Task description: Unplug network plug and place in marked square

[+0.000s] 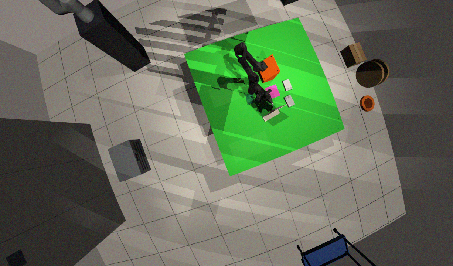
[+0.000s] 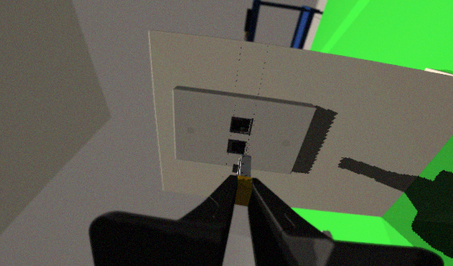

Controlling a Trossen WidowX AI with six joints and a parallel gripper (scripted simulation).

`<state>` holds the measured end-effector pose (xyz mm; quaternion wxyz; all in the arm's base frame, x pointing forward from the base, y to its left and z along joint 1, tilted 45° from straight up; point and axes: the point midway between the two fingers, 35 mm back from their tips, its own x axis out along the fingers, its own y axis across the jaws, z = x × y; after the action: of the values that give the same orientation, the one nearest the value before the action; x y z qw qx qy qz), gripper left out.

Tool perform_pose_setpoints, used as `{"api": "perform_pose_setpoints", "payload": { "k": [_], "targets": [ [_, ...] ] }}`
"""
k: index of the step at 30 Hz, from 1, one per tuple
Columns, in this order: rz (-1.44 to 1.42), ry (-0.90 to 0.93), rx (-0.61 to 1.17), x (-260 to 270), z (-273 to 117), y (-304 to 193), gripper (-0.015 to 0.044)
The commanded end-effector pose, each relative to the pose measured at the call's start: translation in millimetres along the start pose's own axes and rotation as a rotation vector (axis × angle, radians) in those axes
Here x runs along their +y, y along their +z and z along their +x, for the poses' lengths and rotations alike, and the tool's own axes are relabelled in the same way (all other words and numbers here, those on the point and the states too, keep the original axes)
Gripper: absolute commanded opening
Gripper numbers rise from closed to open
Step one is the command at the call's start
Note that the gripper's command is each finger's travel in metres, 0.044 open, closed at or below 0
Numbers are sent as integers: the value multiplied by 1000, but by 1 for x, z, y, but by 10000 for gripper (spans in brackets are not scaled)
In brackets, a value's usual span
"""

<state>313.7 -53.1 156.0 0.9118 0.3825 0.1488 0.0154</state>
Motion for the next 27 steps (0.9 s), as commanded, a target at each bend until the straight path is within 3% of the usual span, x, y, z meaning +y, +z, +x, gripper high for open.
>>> {"api": "perform_pose_setpoints", "payload": {
  "k": [1,27],
  "targets": [
    [-1,0,6,-1,-2,-2,0],
    [-2,0,6,-1,-13,-2,0]
  ]
}}
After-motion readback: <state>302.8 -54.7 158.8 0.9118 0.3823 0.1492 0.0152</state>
